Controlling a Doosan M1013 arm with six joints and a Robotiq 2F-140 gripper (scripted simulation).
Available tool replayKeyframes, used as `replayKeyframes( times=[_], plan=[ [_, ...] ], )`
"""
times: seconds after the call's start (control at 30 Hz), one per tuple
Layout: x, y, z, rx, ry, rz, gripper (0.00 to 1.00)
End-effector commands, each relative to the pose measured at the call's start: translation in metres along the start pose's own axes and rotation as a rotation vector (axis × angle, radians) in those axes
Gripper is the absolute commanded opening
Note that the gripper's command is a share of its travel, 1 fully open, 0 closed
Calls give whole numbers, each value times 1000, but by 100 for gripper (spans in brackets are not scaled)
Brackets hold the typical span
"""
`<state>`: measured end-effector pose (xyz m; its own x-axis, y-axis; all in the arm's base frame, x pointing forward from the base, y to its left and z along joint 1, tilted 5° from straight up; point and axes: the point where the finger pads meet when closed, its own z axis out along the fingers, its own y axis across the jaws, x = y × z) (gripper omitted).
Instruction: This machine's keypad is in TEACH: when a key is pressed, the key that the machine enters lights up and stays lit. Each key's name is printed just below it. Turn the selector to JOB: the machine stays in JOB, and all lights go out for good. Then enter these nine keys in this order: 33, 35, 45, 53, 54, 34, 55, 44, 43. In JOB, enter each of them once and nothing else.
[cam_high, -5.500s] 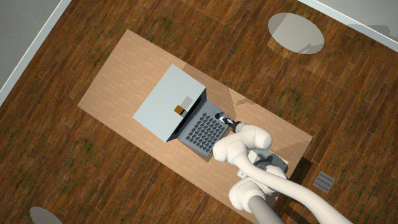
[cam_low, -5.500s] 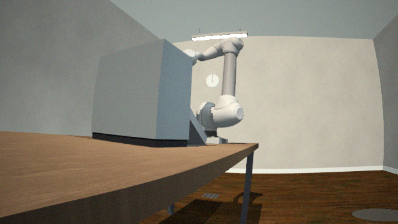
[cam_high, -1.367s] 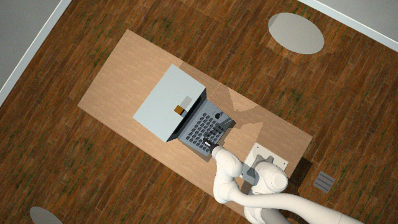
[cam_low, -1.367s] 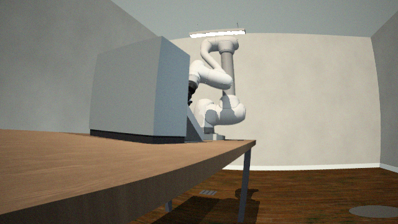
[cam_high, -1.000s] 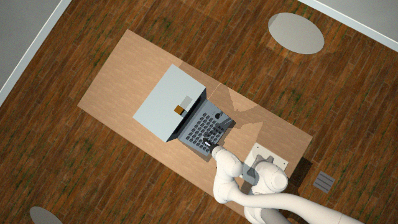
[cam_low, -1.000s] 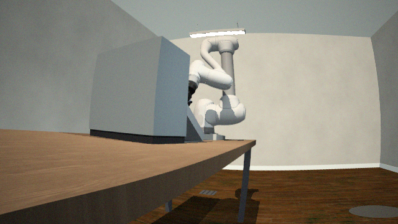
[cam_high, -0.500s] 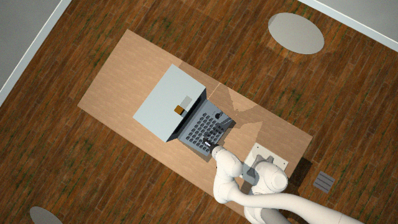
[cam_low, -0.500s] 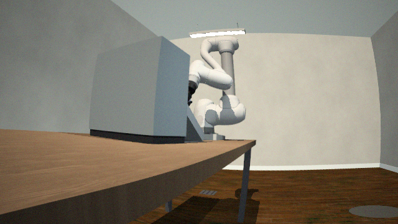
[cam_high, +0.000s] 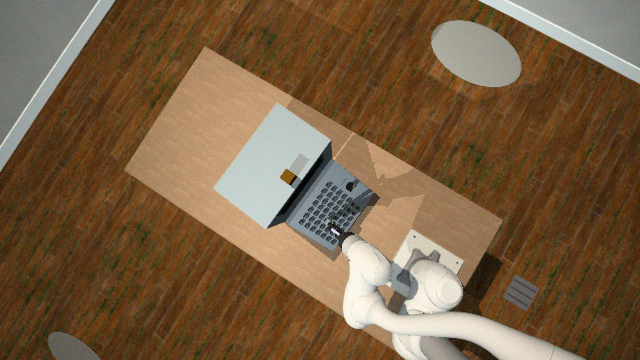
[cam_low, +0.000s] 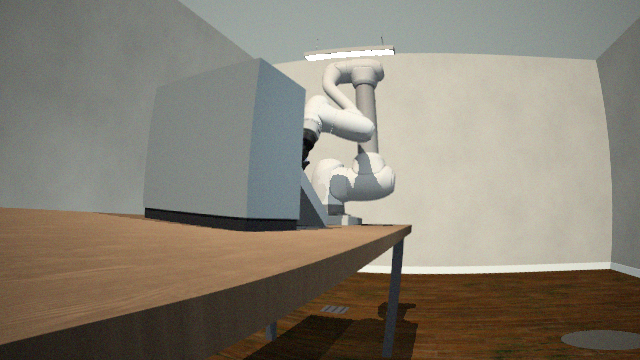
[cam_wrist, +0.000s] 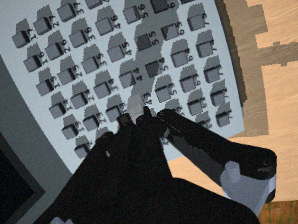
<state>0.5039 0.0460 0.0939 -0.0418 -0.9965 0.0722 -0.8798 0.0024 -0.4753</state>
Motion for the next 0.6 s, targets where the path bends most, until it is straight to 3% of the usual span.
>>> replayKeyframes(
  times=[0.0, 0.57],
  plan=[
    [-1, 0, -7, 6, -3, 1, 0],
    [-1, 0, -27, 6, -3, 1, 0]
  ],
)
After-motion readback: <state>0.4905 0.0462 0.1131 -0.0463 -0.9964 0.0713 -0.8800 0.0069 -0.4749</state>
